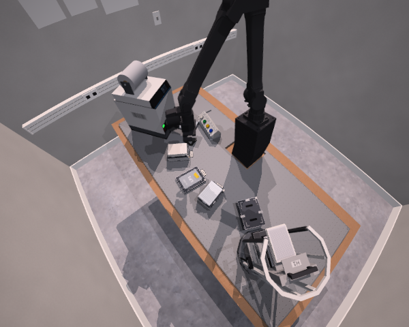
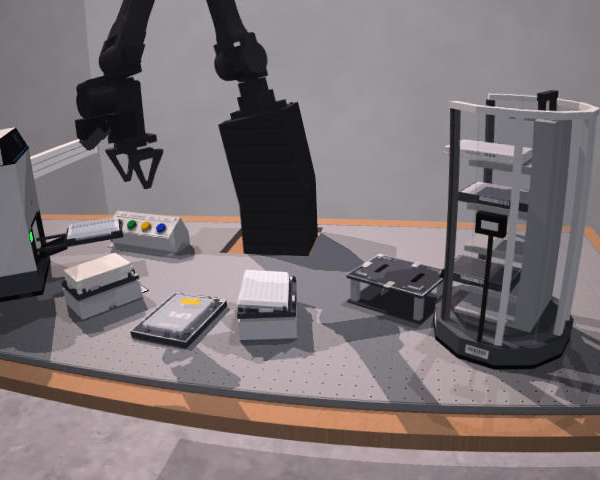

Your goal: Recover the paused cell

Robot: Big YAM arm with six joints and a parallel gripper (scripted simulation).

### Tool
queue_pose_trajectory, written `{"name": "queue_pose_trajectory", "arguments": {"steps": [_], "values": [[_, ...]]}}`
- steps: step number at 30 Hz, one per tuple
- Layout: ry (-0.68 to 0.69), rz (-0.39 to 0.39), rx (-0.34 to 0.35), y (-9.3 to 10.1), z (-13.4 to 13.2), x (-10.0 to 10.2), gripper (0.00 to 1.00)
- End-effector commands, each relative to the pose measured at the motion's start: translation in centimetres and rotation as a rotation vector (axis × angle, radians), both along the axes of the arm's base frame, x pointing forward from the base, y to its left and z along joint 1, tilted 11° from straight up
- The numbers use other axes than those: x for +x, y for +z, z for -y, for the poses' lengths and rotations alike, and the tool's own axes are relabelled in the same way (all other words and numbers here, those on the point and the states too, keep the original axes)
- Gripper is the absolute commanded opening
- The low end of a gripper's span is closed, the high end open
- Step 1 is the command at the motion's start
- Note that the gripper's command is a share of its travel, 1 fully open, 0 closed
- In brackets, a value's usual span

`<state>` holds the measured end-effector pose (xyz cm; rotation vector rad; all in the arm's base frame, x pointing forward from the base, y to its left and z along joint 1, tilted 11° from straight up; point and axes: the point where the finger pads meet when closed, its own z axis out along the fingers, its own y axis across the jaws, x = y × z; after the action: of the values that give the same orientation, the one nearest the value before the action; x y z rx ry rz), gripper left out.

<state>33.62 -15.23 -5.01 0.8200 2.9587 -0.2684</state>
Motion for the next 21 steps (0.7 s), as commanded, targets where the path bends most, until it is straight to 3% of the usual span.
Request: {"name": "queue_pose_trajectory", "arguments": {"steps": [1,16,21], "values": [[0.015,0.048,-0.015,2.0,1.7,1.9,1.00],[0.015,0.015,-0.004,1.6,6.2,1.3,1.00],[-0.105,0.031,0.001,1.5,6.9,0.4,1.00]]}}
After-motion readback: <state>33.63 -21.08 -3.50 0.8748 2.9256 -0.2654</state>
